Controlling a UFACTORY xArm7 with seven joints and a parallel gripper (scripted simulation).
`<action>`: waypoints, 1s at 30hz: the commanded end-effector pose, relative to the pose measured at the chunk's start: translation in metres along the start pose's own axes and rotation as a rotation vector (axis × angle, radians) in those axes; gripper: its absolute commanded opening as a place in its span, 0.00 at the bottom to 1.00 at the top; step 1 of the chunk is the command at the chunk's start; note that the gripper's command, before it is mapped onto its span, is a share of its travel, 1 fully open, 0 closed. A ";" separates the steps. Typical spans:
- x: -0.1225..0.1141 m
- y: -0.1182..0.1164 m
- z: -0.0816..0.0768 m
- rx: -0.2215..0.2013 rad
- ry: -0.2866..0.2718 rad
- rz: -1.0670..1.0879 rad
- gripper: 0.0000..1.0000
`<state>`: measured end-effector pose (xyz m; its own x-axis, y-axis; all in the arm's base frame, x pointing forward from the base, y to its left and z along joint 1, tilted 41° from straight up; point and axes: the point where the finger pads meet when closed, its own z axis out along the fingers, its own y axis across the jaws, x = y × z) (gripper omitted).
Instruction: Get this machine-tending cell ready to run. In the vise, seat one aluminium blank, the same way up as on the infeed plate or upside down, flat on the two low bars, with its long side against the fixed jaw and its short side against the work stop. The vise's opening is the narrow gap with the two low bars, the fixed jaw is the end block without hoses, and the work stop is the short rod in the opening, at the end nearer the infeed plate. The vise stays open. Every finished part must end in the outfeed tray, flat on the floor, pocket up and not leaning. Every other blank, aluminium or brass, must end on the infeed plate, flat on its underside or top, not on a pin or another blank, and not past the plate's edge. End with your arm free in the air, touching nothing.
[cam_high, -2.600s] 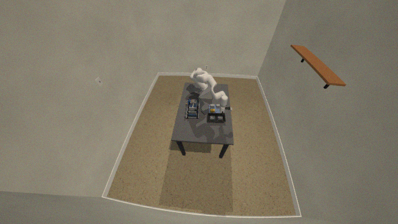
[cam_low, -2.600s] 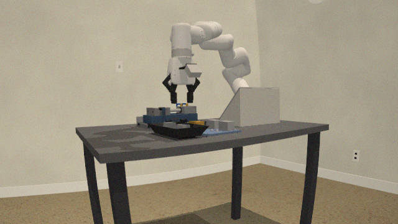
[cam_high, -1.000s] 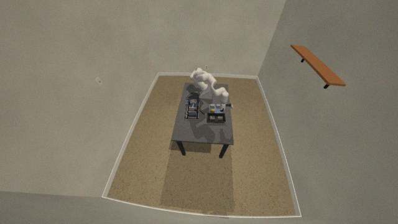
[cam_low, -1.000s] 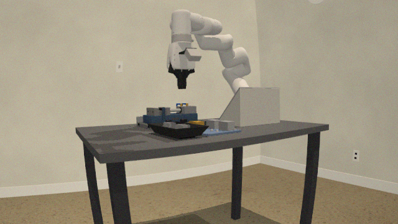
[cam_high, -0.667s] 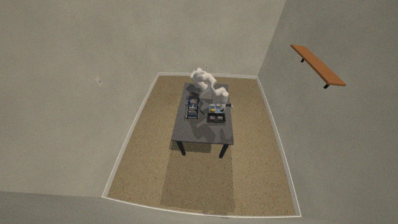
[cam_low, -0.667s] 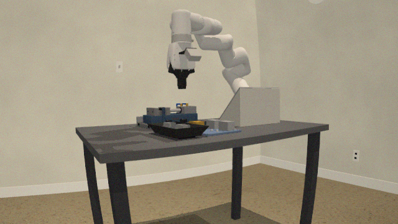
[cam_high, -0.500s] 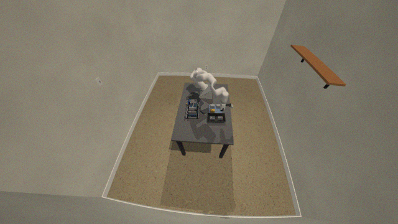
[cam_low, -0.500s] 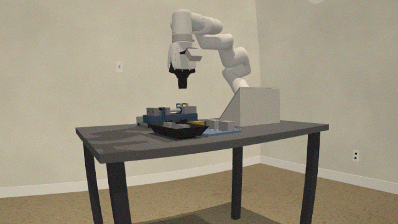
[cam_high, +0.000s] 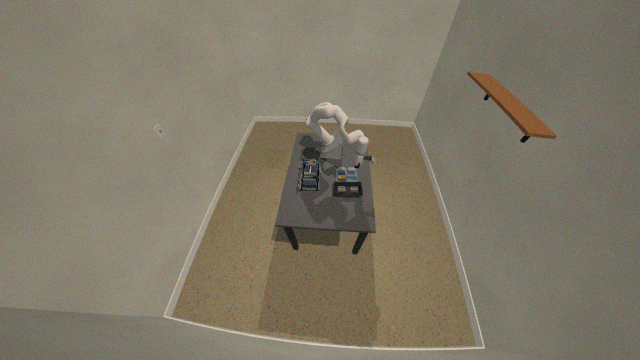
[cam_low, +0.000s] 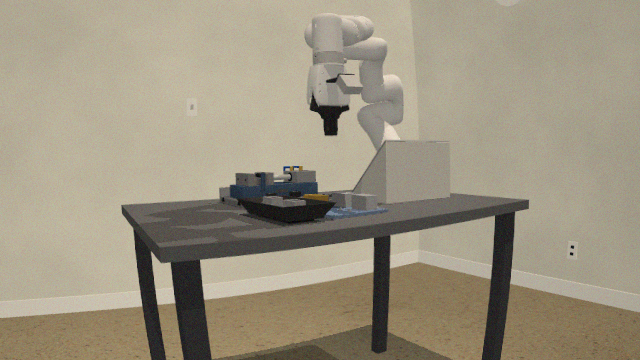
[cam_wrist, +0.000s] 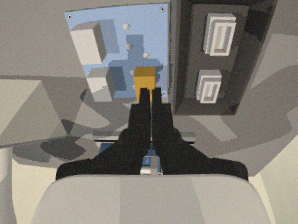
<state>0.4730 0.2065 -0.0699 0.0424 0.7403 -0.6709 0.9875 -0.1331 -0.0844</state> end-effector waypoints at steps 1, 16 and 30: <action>-0.004 -0.039 0.000 -0.043 0.034 0.002 0.00; -0.018 -0.112 0.019 -0.033 0.031 -0.016 0.69; -0.018 -0.112 0.019 -0.033 0.031 -0.016 0.69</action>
<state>0.3577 0.1939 -0.0634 0.0308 0.7599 -0.6493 0.9922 -0.1020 -0.0723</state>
